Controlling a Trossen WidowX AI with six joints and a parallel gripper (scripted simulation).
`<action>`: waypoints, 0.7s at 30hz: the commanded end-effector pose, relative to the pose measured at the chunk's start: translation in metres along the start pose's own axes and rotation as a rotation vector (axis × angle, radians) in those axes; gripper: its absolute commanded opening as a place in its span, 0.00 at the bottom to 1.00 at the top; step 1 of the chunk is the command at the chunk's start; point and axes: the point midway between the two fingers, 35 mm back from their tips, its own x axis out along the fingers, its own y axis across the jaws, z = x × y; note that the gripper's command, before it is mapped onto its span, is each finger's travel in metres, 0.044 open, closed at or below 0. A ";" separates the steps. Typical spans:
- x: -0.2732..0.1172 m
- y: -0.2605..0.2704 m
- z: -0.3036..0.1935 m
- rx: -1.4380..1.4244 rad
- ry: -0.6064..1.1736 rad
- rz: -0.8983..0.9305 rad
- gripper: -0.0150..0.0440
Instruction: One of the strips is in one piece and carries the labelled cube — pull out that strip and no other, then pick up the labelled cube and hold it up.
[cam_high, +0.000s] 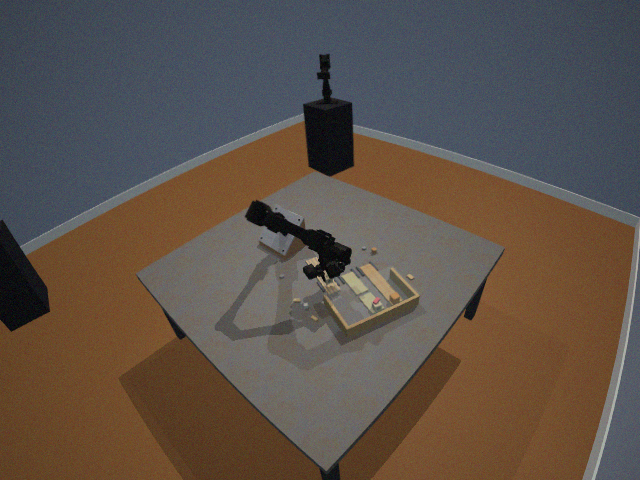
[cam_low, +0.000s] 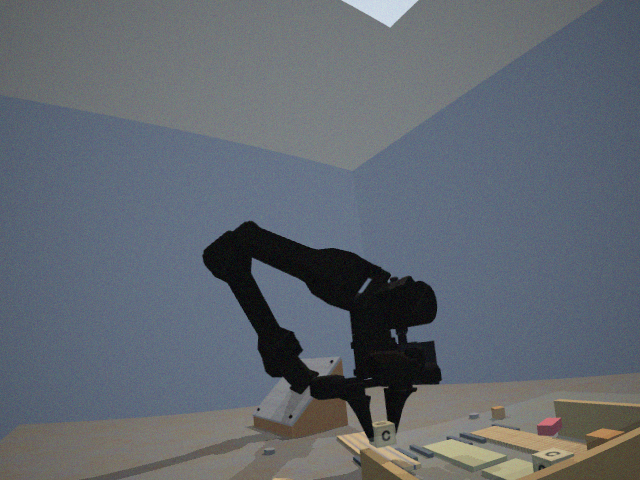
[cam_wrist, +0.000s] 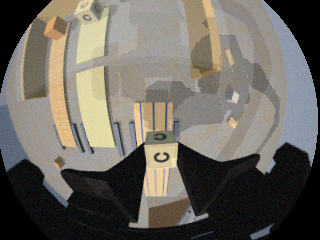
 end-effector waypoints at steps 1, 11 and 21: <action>-0.014 -0.002 -0.021 -0.001 -0.002 0.000 0.25; -0.018 -0.005 -0.041 -0.002 -0.002 -0.001 0.25; -0.045 -0.005 -0.050 -0.003 -0.001 0.000 0.25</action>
